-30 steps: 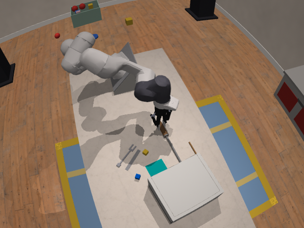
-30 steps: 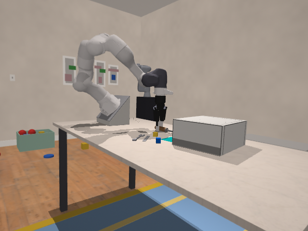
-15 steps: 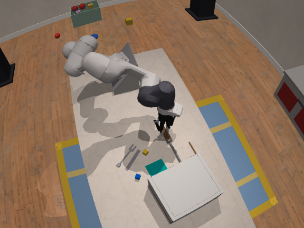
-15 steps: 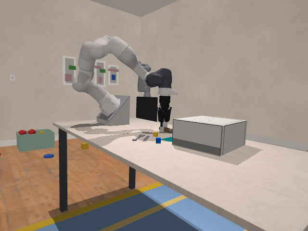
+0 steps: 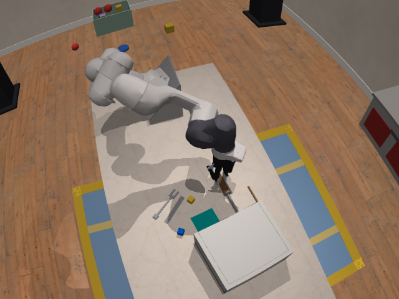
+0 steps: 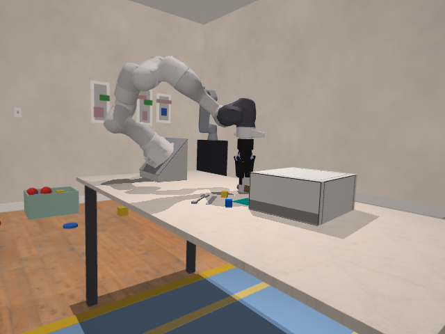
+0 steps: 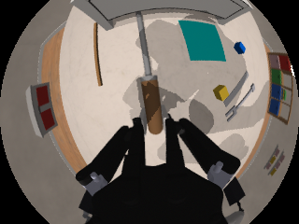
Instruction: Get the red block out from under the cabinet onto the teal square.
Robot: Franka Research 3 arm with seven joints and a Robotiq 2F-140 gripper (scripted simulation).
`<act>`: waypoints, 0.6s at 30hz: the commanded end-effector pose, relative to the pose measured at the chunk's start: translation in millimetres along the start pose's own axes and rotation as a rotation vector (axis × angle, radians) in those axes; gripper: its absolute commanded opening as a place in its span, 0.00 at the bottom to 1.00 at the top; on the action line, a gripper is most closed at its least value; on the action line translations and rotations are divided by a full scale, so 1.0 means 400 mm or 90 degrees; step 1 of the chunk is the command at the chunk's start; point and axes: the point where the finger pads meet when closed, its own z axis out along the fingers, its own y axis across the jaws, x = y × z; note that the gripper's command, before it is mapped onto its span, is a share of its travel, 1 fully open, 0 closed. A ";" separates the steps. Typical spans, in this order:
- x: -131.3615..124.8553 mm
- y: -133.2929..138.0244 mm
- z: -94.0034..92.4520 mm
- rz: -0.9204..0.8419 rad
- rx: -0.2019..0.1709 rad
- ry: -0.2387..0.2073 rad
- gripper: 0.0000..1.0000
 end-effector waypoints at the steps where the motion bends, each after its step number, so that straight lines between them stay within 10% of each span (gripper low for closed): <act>1: 0.014 -0.003 -0.005 -0.024 -0.002 -0.004 0.00; 18: 0.116 -0.008 -0.005 -0.024 -0.002 -0.004 0.00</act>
